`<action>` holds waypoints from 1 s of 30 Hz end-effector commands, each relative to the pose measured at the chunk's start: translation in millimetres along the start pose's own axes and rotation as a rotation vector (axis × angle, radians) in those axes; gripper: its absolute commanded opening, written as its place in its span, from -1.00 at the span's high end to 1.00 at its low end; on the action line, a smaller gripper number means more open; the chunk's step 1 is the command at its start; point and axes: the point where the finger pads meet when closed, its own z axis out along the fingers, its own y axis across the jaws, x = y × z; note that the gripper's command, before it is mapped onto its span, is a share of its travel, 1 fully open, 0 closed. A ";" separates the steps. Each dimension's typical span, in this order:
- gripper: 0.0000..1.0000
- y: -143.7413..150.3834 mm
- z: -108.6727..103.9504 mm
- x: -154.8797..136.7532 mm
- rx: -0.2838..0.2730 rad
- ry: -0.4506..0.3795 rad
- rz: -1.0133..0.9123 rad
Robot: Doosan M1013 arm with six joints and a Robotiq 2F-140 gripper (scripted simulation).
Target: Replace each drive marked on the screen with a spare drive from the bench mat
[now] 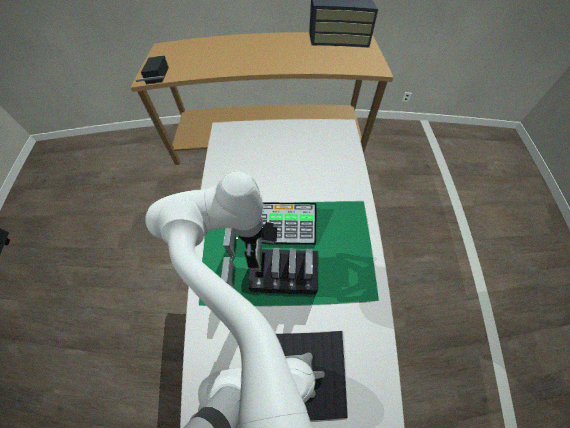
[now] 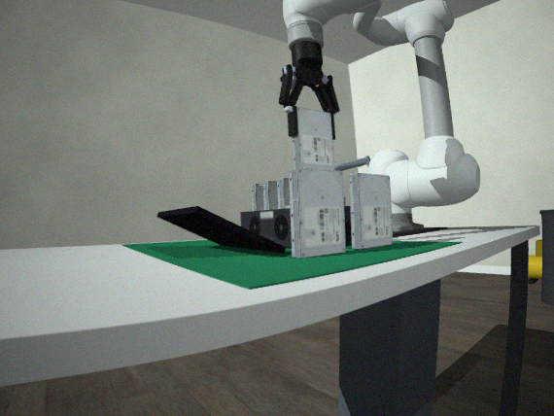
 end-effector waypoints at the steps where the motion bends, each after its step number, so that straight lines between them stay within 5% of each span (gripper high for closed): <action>1: 0.80 -0.4 4.2 -0.1 0.001 -0.001 0.000; 30: 0.80 -1.4 48.9 -0.3 0.001 -0.001 0.000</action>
